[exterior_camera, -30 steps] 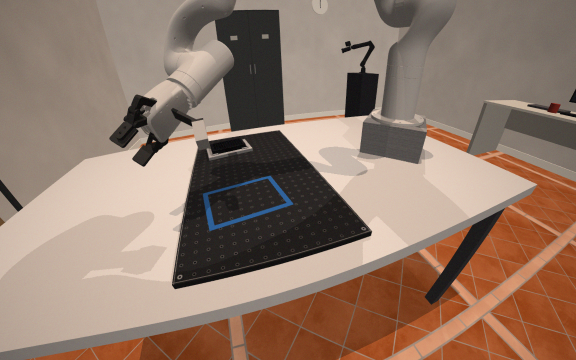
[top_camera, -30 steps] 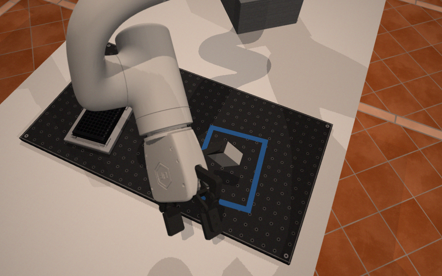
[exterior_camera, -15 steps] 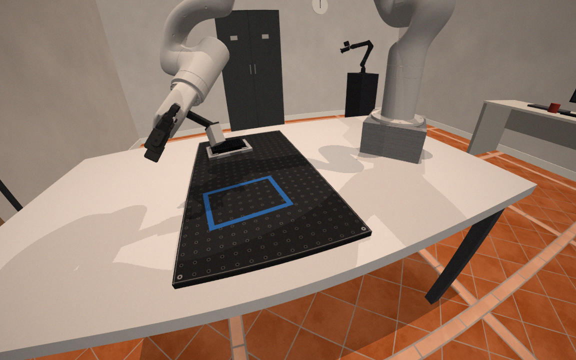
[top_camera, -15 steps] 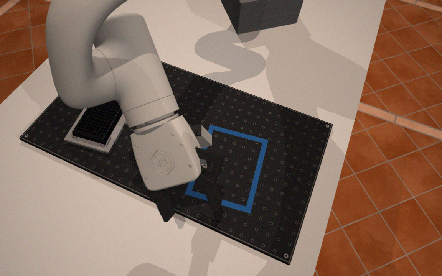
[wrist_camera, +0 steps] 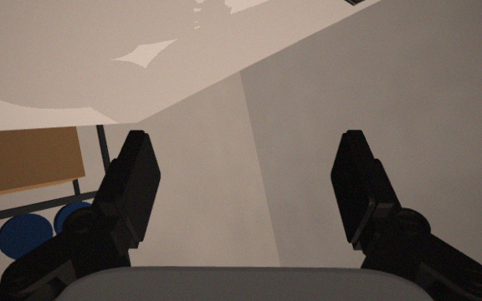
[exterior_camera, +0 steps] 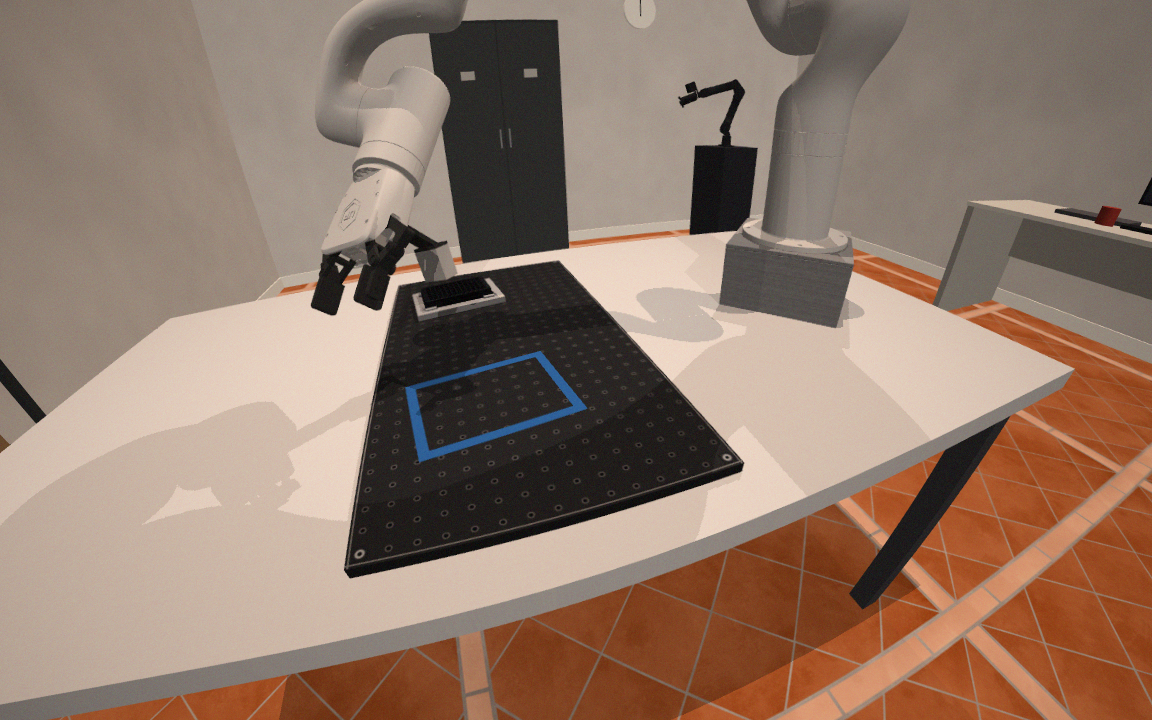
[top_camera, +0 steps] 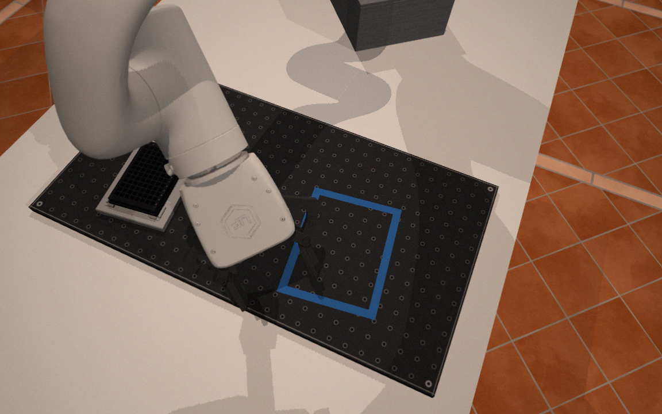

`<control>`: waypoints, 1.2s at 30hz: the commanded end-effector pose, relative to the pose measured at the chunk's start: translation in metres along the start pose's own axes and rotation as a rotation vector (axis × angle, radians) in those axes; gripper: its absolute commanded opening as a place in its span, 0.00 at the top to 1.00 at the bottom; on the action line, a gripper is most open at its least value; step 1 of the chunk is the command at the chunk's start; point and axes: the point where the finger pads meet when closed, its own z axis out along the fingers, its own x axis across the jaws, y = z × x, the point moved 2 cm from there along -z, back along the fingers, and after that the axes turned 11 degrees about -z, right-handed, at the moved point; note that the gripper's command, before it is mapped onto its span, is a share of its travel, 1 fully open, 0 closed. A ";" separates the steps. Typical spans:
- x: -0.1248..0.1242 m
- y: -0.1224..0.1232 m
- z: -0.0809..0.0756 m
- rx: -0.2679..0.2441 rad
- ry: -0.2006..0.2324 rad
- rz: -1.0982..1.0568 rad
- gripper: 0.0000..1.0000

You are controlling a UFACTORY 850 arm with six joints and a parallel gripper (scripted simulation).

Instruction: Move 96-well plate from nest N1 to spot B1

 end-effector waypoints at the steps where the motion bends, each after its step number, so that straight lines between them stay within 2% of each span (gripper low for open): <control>1: 0.000 -0.004 -0.003 0.025 0.016 -0.074 0.00; 16: -0.002 -0.057 -0.037 0.167 0.130 -0.539 0.00; 18: -0.002 -0.057 -0.037 0.167 0.130 -0.539 0.00; 33: -0.011 -0.104 -0.072 0.281 0.277 -1.003 0.00; 36: -0.012 -0.107 -0.075 0.288 0.289 -1.034 0.00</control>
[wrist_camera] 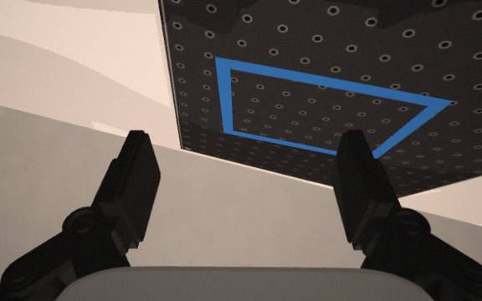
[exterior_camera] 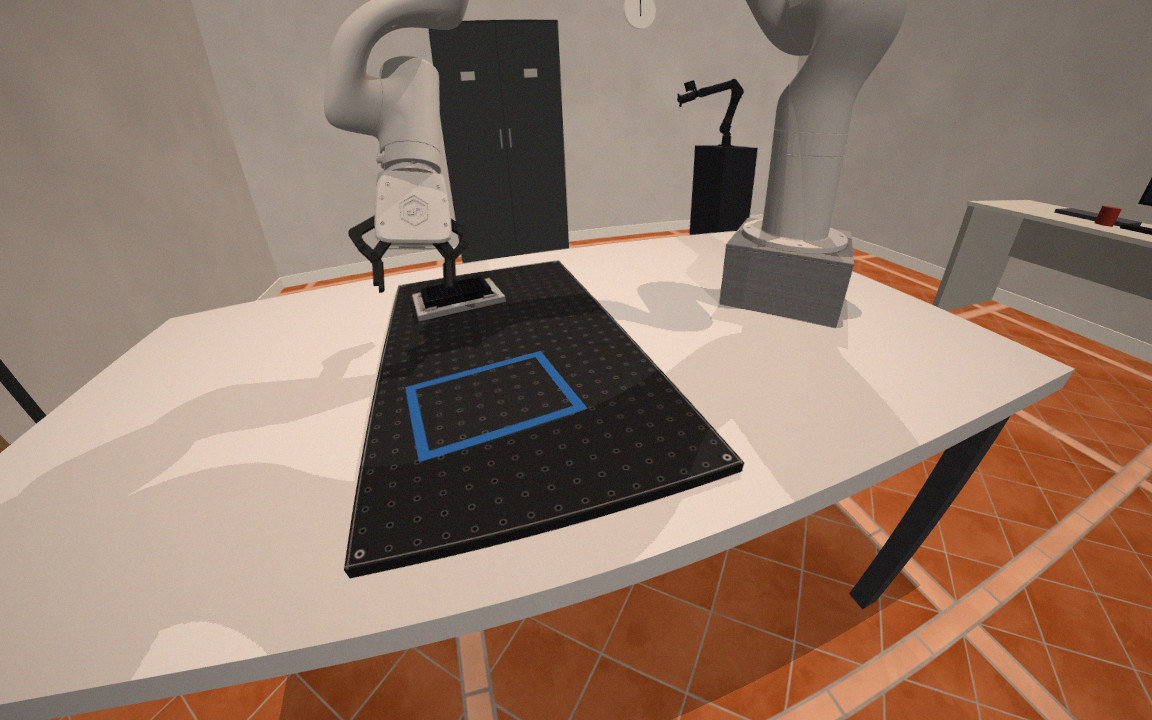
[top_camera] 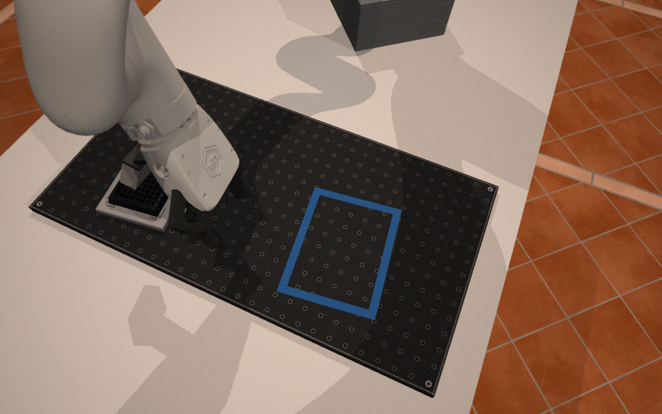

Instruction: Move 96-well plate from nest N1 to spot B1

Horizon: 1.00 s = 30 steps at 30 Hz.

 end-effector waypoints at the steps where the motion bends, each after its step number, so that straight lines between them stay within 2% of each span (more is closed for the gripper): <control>1: 0.008 -0.008 -0.005 0.018 0.028 -0.094 0.00; 14: 0.041 -0.045 -0.027 0.077 0.160 -0.502 0.00; 16: 0.041 -0.045 -0.027 0.077 0.160 -0.502 0.00; 30: 0.072 -0.087 -0.054 0.107 0.314 -0.939 0.00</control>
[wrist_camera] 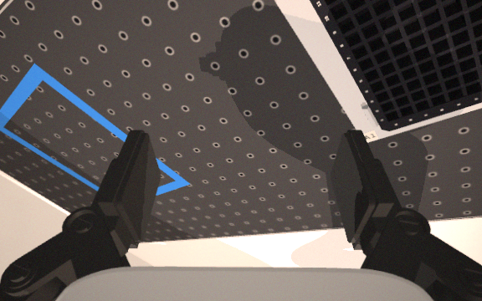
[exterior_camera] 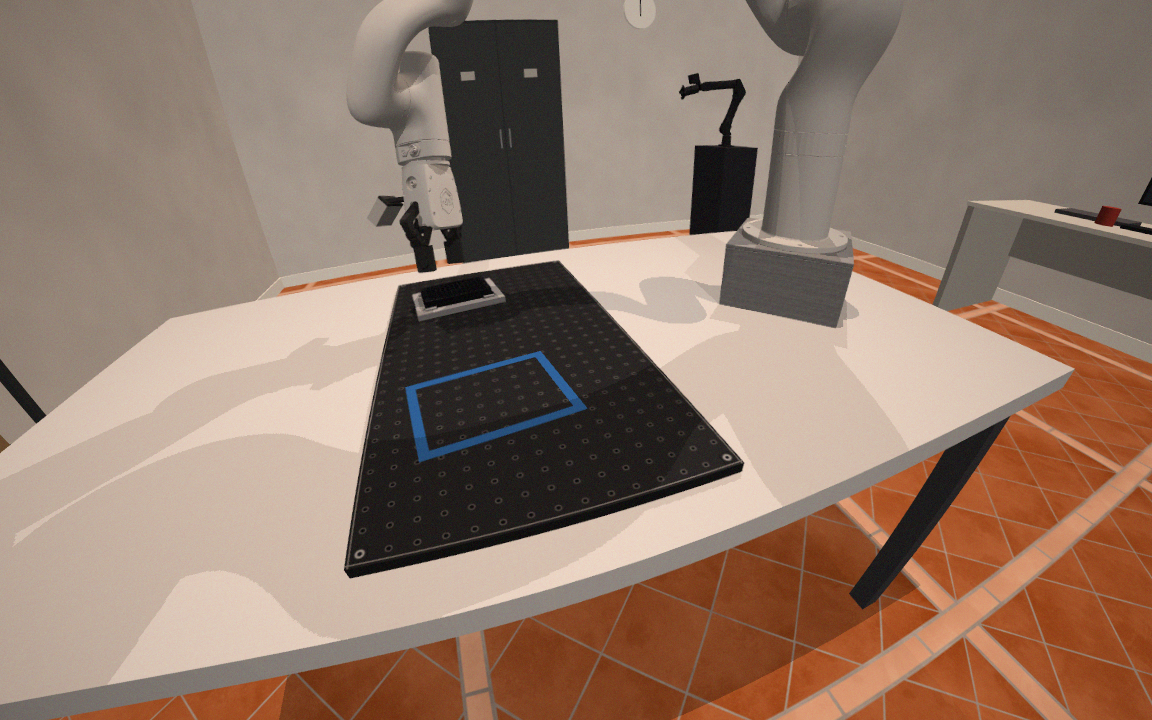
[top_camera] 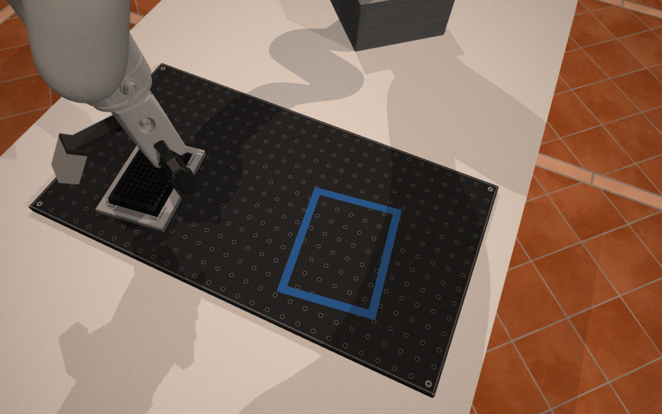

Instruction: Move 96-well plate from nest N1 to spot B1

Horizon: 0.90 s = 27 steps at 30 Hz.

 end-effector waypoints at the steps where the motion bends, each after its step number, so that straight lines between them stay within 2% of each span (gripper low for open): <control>1: 0.014 -0.002 -0.004 0.008 0.043 -0.135 0.00; 3: 0.014 -0.002 -0.004 0.008 0.043 -0.135 0.00; 18: 0.077 -0.014 -0.023 -0.001 0.193 -0.612 0.00; 27: 0.077 -0.014 -0.023 -0.003 0.202 -0.642 0.00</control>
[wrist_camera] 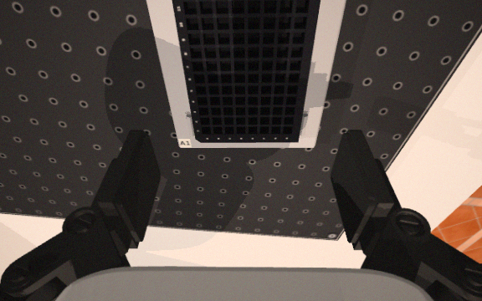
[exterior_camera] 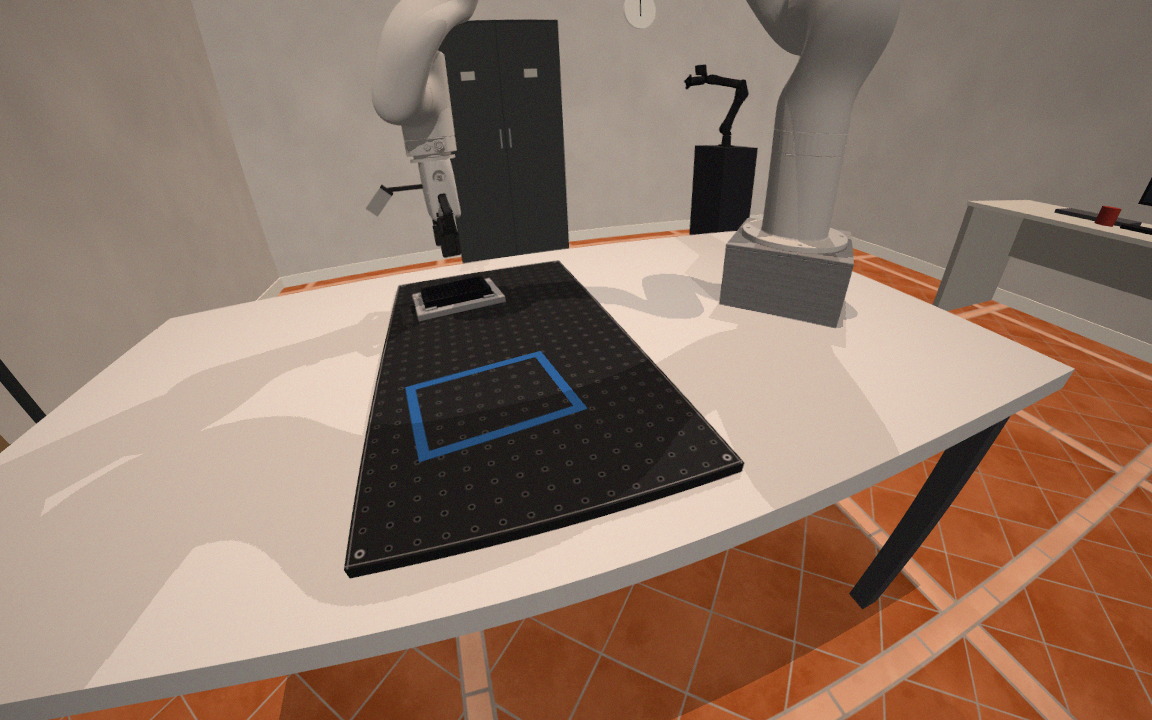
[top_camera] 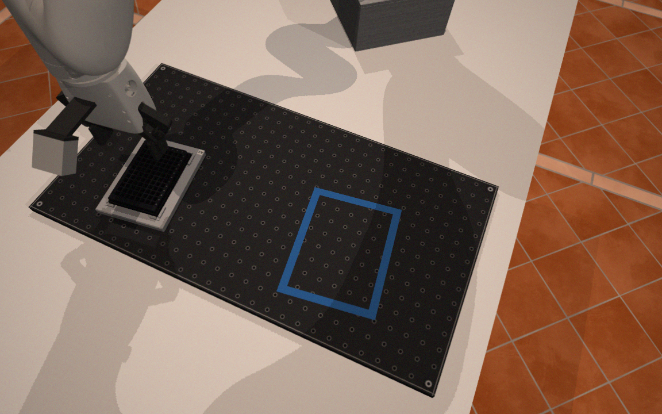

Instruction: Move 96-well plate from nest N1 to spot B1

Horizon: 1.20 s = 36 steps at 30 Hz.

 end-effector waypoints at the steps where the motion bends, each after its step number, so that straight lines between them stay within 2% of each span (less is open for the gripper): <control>1: 0.001 -0.001 -0.001 0.002 0.003 -0.004 0.00; 10: 0.001 -0.001 0.004 0.002 0.003 -0.004 0.00; 36: 0.001 -0.001 0.044 0.002 0.003 -0.004 0.00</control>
